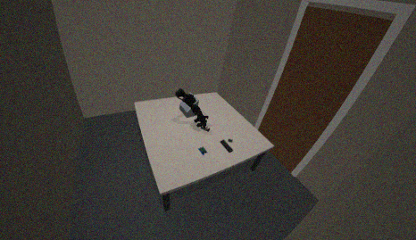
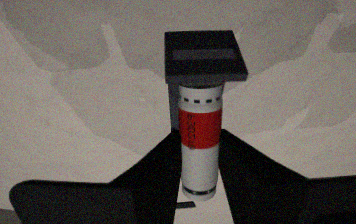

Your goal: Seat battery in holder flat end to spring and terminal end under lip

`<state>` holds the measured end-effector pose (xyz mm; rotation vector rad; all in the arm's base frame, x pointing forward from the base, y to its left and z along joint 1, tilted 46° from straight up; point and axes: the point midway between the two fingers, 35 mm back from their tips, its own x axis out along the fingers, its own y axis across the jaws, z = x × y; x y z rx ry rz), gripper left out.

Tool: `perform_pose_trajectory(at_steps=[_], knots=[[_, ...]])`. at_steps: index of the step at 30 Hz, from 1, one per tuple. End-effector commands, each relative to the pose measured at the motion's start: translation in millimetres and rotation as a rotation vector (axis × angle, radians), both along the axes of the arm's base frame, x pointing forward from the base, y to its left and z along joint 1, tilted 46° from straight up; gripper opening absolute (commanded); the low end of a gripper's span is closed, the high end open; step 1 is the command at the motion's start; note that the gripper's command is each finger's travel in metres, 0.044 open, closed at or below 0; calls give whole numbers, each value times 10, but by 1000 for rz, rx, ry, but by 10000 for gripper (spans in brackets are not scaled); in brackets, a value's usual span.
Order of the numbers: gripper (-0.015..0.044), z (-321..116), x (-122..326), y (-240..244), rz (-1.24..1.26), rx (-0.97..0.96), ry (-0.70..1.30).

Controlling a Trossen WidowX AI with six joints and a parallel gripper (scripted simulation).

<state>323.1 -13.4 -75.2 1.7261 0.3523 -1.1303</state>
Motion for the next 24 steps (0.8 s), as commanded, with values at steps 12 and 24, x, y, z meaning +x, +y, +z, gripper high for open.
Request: perform_pose_trajectory(at_steps=[12,24], knots=[[63,-75,30,3,-41,-58,67],[63,-118,52,16,-83,-93,117]])
